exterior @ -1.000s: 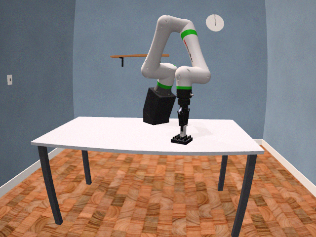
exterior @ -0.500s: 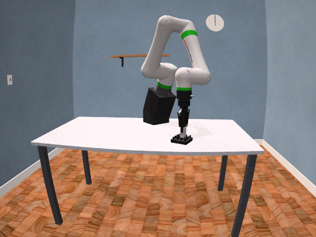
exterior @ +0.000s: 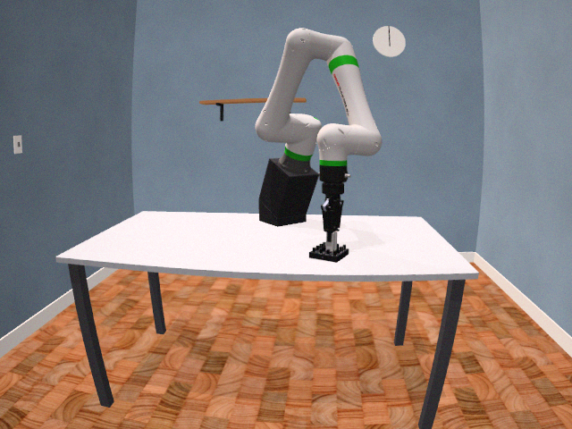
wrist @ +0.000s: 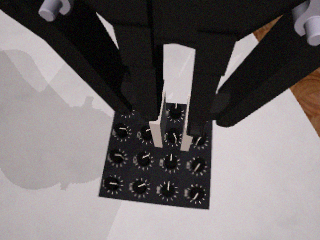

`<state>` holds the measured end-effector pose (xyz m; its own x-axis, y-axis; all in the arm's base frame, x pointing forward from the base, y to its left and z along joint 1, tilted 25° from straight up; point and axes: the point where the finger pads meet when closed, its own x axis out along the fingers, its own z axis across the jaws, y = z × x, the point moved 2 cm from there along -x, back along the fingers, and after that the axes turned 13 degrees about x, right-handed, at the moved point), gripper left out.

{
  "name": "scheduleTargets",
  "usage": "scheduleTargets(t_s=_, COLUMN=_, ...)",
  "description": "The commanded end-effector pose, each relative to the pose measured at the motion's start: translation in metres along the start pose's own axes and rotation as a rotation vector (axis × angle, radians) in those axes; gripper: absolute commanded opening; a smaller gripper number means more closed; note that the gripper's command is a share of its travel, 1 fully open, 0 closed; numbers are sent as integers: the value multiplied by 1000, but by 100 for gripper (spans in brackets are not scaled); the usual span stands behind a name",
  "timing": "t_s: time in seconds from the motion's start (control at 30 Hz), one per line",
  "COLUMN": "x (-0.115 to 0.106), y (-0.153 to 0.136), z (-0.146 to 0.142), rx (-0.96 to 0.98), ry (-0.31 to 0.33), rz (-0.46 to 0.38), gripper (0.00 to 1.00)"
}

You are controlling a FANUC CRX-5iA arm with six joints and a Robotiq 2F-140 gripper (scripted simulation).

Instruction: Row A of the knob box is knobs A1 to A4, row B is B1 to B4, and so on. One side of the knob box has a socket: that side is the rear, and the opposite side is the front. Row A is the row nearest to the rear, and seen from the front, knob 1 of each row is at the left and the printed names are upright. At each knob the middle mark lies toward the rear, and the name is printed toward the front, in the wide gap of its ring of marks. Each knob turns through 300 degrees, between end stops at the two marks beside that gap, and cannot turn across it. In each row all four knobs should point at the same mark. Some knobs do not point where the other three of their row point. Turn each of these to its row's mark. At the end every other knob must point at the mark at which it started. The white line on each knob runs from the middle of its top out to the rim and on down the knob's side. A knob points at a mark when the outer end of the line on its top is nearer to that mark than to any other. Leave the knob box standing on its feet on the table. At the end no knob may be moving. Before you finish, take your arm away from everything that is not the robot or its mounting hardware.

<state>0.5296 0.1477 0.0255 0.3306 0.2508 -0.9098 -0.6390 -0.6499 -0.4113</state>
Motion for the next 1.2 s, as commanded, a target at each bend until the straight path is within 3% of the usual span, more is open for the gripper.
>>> scheduleTargets(t_s=0.0, x=0, y=0, z=0, rx=0, ry=0, rz=0, gripper=12)
scheduleTargets(t_s=1.13, x=0, y=0, z=0, rx=0, ry=0, rz=0, gripper=12)
scheduleTargets(t_s=1.17, x=0, y=0, z=0, rx=0, ry=0, rz=0, gripper=5)
